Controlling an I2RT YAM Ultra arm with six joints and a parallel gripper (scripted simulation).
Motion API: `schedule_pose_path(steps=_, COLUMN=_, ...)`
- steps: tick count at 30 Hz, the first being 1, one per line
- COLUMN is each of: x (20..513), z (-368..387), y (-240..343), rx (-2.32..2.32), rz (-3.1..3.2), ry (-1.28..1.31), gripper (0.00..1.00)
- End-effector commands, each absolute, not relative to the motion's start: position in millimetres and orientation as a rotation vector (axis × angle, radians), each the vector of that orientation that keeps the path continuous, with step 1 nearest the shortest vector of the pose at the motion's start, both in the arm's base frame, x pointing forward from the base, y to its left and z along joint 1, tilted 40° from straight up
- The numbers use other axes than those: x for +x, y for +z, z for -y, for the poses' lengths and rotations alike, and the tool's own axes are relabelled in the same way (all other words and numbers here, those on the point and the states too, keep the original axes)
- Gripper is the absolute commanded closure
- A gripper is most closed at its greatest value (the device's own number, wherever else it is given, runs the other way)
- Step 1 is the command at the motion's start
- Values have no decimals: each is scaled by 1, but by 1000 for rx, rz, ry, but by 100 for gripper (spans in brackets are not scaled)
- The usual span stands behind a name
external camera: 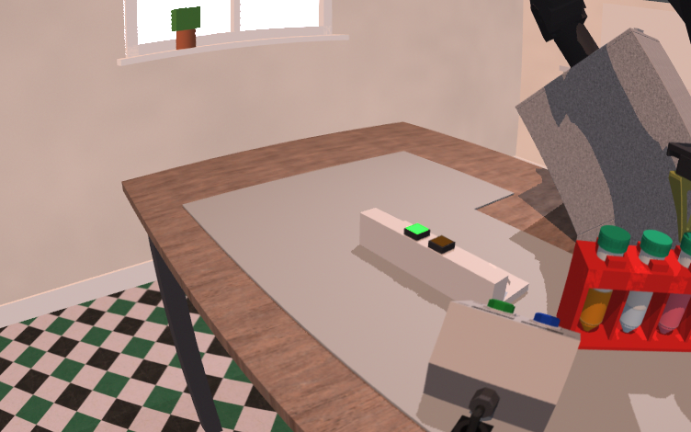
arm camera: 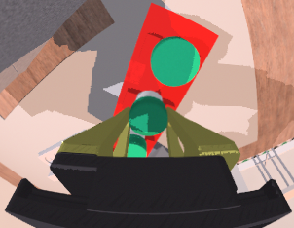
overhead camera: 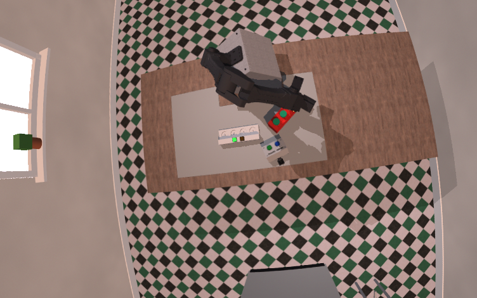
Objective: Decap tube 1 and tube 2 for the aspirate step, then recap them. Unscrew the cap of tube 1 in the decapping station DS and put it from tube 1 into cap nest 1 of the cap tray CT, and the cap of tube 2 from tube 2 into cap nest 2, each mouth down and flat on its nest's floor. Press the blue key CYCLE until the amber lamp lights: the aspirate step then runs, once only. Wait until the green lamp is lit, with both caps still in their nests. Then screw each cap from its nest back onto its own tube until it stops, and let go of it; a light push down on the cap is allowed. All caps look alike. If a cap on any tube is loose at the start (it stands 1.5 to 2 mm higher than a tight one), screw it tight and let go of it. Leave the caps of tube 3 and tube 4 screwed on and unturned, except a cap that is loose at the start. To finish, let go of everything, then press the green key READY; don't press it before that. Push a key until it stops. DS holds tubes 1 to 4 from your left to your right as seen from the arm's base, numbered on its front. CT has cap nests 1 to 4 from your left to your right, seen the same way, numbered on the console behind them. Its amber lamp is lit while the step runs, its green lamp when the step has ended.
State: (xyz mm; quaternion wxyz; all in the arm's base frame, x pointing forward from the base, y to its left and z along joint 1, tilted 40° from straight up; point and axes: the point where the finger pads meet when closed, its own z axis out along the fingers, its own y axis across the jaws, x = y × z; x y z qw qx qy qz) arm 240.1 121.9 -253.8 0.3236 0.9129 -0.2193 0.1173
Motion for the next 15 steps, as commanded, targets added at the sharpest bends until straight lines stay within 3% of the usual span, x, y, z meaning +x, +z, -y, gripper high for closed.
schedule_pose_path(steps=1, x=242, z=-126, y=-252, rx=2406, rz=571, ry=314, gripper=100)
schedule_pose_path(steps=15, x=242, z=-126, y=-252, rx=2299, rz=993, ry=461, gripper=100)
